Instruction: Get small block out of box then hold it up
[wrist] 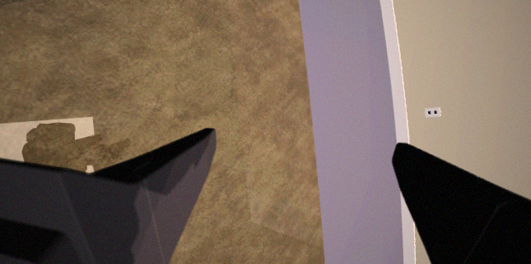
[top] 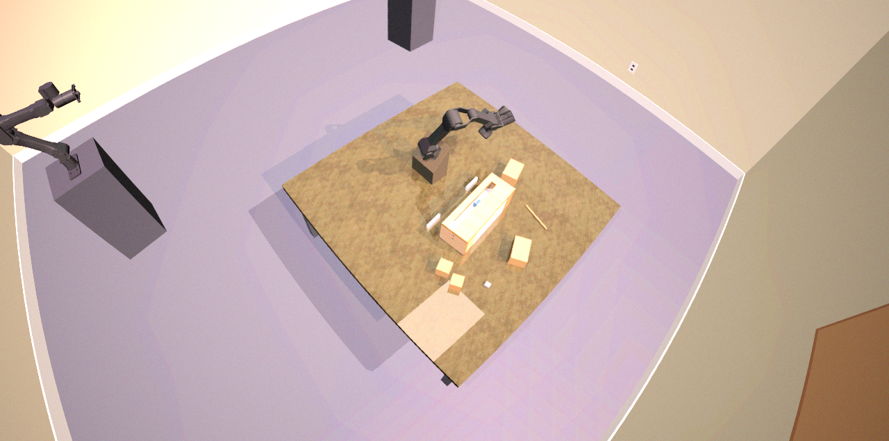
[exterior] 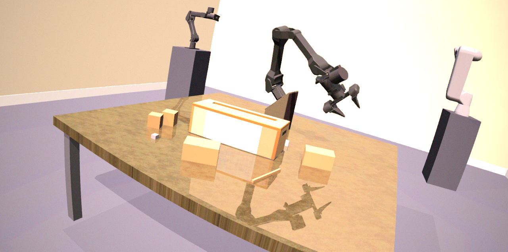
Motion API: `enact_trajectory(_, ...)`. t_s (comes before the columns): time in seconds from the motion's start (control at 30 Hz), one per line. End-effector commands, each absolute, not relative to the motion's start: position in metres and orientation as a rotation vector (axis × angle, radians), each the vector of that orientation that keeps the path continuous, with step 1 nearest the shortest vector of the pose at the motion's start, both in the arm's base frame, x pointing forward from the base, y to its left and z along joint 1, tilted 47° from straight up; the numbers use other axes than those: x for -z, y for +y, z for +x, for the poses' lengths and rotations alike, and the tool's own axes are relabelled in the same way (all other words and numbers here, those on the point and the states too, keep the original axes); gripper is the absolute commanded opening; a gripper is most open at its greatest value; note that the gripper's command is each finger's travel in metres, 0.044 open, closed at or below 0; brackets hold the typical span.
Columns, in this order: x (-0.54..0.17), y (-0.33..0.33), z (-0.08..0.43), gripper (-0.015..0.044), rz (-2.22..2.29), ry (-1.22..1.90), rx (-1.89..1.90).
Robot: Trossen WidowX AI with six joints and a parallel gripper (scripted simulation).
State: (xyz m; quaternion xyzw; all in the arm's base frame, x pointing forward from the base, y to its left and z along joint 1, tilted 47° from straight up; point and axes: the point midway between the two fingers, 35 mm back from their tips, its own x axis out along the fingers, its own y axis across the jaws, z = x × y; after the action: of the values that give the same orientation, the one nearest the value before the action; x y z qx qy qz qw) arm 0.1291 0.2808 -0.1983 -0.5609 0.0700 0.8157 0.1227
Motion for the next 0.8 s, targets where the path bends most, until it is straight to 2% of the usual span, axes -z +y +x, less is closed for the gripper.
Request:
enact_trajectory(0.0,0.163,0.252,0.186,0.04,-1.409,0.859,-1.896)
enact_trajectory(0.37,0.123,0.21,0.237,0.04,-1.056,1.342,-1.254)
enact_trajectory(0.77,0.077,0.153,0.276,0.04,-0.606,1.587,-0.529)
